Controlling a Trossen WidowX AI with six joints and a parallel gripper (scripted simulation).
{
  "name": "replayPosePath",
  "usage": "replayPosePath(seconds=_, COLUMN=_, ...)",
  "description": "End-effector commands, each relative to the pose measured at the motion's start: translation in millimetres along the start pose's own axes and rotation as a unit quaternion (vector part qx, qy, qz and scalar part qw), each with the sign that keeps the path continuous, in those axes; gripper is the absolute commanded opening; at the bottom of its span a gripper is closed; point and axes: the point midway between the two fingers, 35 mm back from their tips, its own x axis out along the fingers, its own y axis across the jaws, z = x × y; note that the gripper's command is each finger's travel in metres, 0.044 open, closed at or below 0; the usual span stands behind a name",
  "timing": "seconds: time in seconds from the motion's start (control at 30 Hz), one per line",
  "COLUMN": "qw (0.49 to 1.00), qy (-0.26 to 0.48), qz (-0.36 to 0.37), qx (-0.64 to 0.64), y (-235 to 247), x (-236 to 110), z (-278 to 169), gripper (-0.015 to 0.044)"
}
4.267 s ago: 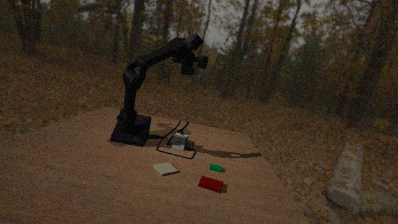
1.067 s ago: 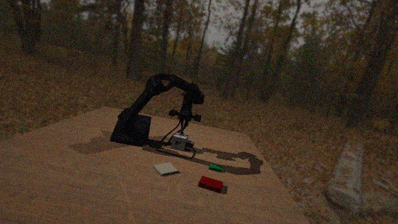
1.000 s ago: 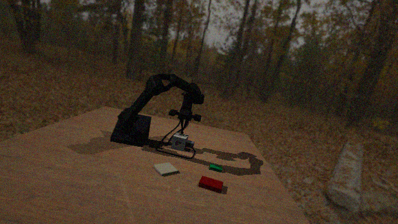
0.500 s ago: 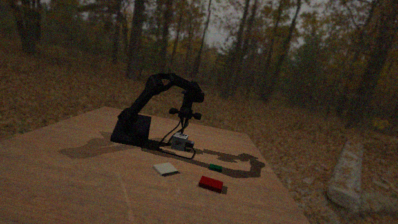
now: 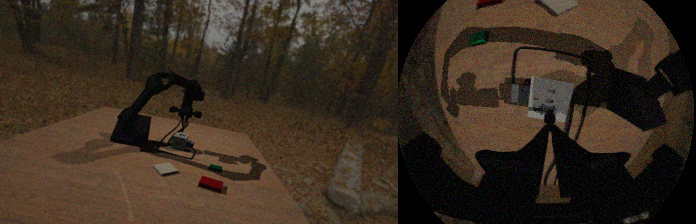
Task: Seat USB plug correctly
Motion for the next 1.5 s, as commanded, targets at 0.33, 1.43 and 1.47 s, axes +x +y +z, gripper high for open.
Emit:
replayPosePath(seconds=0.33, qw=1.000, qy=0.001, qz=0.000, qx=-0.001, y=0.3, x=-7.8, z=-0.4, gripper=0.0000)
replayPosePath(seconds=1.43, qw=0.916, qy=0.000, qz=0.000, qx=-0.401, y=0.0, x=-6.0, z=-0.1, gripper=0.0000)
replayPosePath(seconds=1.47, qw=0.911, qy=0.000, qz=0.000, qx=-0.413, y=0.0, x=-6.0, z=-0.1, gripper=0.0000)
